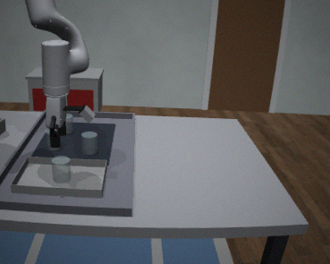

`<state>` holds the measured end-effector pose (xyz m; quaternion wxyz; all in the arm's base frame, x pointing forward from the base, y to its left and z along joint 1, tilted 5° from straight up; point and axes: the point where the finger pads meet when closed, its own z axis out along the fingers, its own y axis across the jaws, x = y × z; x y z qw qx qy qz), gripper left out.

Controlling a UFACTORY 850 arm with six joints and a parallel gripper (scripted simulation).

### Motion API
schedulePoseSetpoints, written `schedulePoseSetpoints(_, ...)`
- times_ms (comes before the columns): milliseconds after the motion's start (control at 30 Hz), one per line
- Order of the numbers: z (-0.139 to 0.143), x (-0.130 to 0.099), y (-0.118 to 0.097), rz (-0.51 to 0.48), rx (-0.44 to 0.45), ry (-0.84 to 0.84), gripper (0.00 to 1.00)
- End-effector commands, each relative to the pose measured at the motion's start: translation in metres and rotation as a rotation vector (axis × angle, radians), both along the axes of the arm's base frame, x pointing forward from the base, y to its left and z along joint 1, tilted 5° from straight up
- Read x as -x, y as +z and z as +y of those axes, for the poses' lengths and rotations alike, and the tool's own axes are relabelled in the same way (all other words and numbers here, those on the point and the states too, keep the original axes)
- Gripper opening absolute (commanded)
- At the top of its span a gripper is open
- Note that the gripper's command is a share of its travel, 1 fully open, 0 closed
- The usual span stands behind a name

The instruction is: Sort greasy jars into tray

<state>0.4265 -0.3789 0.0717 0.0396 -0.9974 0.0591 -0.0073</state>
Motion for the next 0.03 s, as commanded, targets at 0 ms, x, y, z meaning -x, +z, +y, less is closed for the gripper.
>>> schedulePoseSetpoints(0,-0.0007,-0.0007,0.0009,-0.002,0.001,0.000,1.00)
